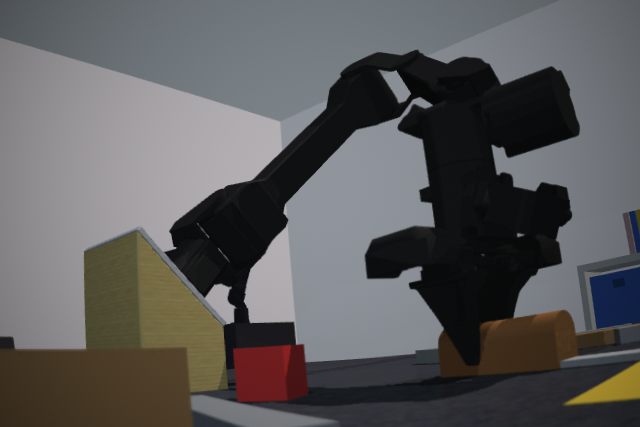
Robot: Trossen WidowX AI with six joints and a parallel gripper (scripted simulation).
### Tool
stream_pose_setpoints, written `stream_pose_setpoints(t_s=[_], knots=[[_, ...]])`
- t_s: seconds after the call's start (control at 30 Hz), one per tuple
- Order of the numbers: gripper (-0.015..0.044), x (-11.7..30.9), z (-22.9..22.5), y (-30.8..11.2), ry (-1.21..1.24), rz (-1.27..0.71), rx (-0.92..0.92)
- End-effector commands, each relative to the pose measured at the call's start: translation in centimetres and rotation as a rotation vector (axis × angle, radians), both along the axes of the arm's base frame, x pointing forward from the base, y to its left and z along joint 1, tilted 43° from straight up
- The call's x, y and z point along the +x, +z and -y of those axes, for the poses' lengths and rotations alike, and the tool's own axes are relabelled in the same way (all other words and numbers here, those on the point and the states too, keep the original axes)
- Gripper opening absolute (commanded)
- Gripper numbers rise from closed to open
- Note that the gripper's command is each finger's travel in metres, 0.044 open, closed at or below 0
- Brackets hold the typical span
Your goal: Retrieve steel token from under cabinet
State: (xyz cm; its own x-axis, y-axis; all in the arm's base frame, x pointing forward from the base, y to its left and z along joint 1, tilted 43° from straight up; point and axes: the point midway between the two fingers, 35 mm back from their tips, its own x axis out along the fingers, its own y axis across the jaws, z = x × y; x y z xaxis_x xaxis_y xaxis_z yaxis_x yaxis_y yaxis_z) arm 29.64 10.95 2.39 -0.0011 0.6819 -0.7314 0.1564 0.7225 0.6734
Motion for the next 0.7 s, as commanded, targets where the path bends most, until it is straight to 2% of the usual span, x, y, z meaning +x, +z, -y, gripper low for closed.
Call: stream_pose_setpoints(t_s=[0.0,0.67], knots=[[0.0,0.7,0.1,0.0,0.001,0.002,0.004],[0.0,2.8,0.4,-0.3,0.001,0.004,0.004]])
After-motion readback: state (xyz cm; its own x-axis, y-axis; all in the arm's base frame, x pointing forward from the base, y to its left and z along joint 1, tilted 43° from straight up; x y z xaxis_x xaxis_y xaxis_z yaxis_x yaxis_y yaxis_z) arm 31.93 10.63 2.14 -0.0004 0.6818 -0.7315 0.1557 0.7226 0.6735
